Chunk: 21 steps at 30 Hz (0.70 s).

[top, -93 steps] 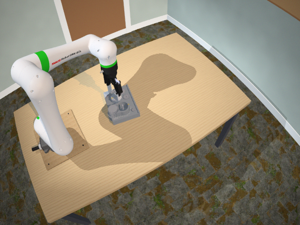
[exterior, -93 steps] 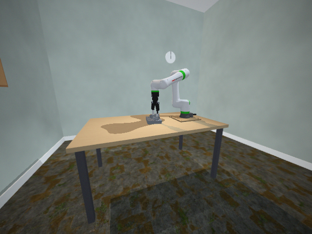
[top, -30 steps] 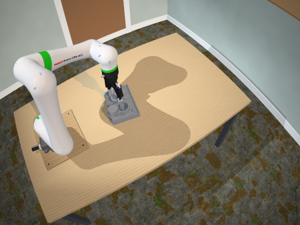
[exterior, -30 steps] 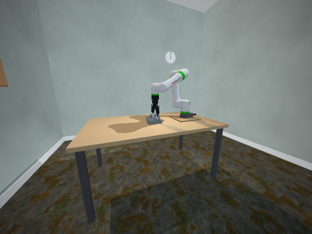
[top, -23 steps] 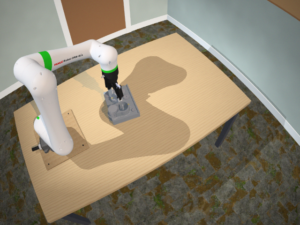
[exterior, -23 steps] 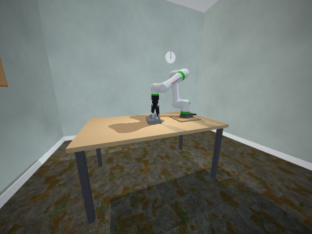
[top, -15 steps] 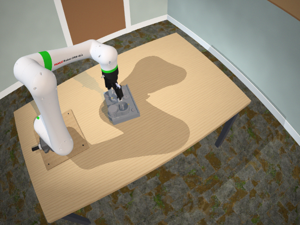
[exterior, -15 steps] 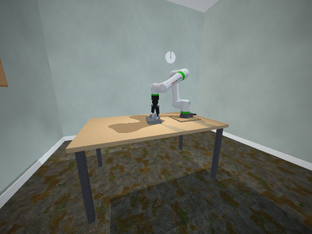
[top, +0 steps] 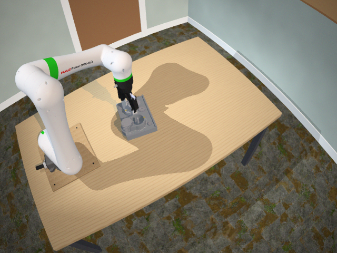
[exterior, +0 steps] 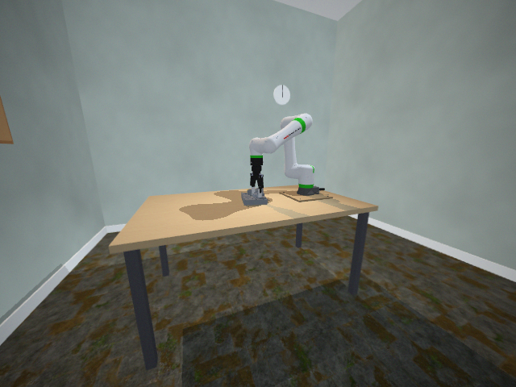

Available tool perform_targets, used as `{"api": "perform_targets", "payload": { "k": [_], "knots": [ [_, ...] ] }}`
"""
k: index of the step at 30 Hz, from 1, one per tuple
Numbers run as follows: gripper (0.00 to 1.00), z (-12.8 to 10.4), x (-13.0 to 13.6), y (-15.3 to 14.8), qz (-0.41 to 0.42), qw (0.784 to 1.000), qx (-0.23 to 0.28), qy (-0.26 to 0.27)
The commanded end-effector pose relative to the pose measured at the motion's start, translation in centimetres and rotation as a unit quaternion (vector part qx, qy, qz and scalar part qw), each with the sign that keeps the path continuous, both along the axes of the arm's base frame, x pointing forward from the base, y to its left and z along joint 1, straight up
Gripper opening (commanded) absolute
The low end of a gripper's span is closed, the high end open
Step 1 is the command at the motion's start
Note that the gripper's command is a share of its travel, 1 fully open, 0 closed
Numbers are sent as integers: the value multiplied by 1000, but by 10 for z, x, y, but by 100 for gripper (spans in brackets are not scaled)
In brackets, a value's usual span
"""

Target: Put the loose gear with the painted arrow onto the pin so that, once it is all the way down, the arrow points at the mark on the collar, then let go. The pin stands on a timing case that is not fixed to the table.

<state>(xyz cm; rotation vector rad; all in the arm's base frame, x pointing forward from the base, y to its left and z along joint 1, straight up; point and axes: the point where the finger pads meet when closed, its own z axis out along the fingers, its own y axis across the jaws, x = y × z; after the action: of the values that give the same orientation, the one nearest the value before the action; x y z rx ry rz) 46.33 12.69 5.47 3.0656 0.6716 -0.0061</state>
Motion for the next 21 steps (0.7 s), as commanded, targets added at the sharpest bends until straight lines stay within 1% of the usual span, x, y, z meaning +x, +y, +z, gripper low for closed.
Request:
{"api": "perform_targets", "payload": {
  "k": [1, 15, 16, 21],
  "knots": [
    [53, 0, 0, 0, 0, 1000, 0, 0],
    [53, 0, 0, 0, 0, 1000, 0, 0],
    [0, 0, 0, 0, 0, 1000, 0, 0],
    [0, 0, 0, 0, 0, 1000, 0, 0]
  ]
}}
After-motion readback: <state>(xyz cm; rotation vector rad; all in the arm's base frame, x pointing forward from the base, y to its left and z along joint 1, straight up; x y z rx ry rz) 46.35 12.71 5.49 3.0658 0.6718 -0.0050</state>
